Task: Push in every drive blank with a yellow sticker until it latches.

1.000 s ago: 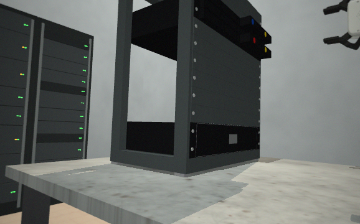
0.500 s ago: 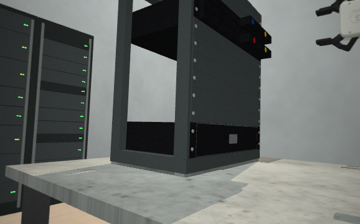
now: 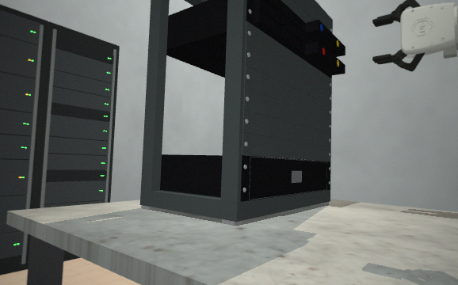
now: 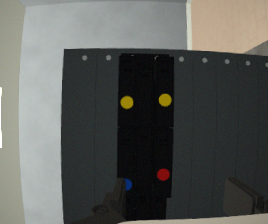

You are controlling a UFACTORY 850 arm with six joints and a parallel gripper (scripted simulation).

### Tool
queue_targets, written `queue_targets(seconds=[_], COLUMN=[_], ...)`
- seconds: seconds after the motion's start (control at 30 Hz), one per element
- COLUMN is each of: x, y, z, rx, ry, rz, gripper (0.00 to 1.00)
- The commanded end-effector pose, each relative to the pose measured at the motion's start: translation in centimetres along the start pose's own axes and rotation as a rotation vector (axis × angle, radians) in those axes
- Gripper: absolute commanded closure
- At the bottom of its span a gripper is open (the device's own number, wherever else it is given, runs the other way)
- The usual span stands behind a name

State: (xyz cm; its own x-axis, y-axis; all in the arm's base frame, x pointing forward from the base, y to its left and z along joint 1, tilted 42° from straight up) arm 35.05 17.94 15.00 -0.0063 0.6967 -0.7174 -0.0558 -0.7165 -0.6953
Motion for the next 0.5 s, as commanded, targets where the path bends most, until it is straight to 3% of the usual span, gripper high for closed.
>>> queue_targets(seconds=[0.0,0.17,0.47], x=[1.9,3.2,4.1], y=[0.5,0.9,1.2], z=[-2.9,-4.8,-6.1], rx=[-0.005,-0.005,-0.005], ry=[-0.002,-0.002,-0.002], rz=[0.000,0.000,0.000], gripper=[0.00,0.00,0.00])
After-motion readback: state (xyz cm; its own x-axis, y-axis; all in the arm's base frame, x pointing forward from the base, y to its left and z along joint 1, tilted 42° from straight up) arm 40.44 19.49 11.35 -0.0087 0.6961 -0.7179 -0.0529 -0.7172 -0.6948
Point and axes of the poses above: the point where the finger pads meet when closed, its own z axis back along the fingers, its own y axis across the jaws, x = y × z, the point moved 2 cm from there along z, back along the fingers, and after that the axes turned 4 degrees about z, right-handed, at the moved point
